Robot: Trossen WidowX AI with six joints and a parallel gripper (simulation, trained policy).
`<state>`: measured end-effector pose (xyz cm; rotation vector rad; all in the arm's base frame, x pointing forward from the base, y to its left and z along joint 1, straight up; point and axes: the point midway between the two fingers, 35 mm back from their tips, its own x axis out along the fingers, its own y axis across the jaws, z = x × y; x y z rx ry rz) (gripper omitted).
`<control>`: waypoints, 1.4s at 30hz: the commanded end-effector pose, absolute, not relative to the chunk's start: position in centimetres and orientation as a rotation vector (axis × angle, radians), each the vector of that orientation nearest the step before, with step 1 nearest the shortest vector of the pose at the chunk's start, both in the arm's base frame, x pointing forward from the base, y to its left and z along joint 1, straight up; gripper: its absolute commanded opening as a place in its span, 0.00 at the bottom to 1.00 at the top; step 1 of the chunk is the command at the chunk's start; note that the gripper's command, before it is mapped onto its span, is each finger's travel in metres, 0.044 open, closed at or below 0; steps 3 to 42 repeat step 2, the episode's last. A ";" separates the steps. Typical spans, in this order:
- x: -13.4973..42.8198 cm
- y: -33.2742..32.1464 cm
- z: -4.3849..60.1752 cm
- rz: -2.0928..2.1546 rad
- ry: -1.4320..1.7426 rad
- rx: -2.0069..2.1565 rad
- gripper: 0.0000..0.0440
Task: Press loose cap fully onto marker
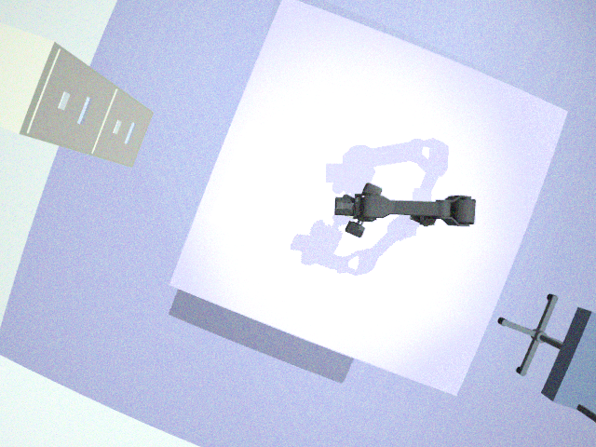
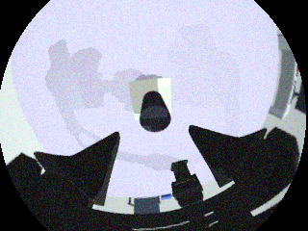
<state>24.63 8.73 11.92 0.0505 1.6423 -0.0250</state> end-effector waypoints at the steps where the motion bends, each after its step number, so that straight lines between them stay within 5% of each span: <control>1: 24.7 8.7 12.9 -0.004 1.613 0.048 1.00; 42: 24.8 8.7 13.1 0.001 1.606 0.047 1.00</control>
